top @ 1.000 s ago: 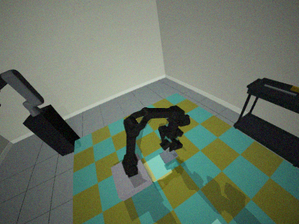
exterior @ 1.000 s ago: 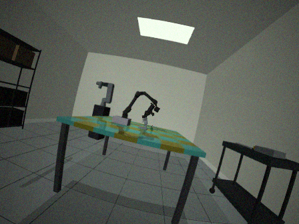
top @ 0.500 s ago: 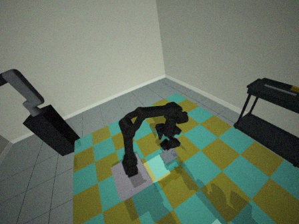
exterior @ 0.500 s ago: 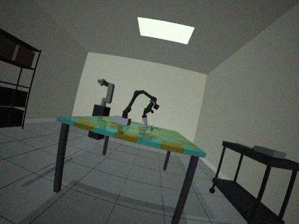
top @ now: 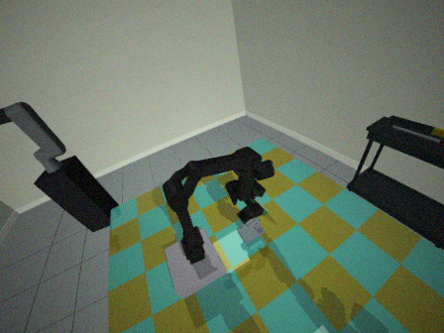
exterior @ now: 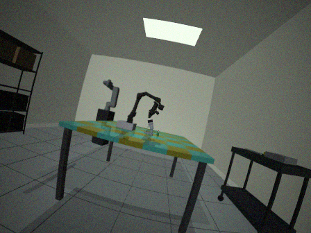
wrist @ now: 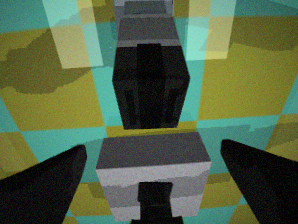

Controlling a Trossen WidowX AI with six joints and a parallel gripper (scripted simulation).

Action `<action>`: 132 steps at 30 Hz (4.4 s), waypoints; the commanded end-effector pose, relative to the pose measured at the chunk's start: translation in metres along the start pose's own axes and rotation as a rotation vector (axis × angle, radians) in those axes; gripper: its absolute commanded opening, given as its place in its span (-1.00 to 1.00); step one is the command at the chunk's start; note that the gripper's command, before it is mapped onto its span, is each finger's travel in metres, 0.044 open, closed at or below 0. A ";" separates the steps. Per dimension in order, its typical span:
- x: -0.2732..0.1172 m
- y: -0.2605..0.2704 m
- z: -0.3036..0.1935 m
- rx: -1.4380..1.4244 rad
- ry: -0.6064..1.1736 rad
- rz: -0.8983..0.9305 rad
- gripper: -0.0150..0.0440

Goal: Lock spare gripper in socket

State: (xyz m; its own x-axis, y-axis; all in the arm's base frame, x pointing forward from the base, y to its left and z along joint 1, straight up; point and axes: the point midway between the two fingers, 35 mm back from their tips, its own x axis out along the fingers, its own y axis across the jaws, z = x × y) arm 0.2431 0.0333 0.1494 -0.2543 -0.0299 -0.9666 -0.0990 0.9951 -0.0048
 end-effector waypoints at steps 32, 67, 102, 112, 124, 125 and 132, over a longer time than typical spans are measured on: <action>-0.044 0.007 -0.022 -0.001 -0.215 0.008 0.82; 0.007 0.111 0.152 -1.579 -0.031 -0.433 0.12; 0.095 0.117 0.176 -1.579 -0.032 -0.432 0.12; 0.111 0.117 0.180 -1.579 -0.032 -0.432 0.12; 0.131 0.116 0.184 -1.579 -0.032 -0.432 0.12; 0.132 0.116 0.184 -1.579 -0.032 -0.432 0.12; 0.133 0.116 0.185 -1.579 -0.032 -0.432 -0.24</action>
State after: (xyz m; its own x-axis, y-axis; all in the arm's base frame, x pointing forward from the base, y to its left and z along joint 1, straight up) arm 0.3750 0.1624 -0.0267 0.0662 -0.2424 -0.9679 -0.9856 -0.1671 -0.0255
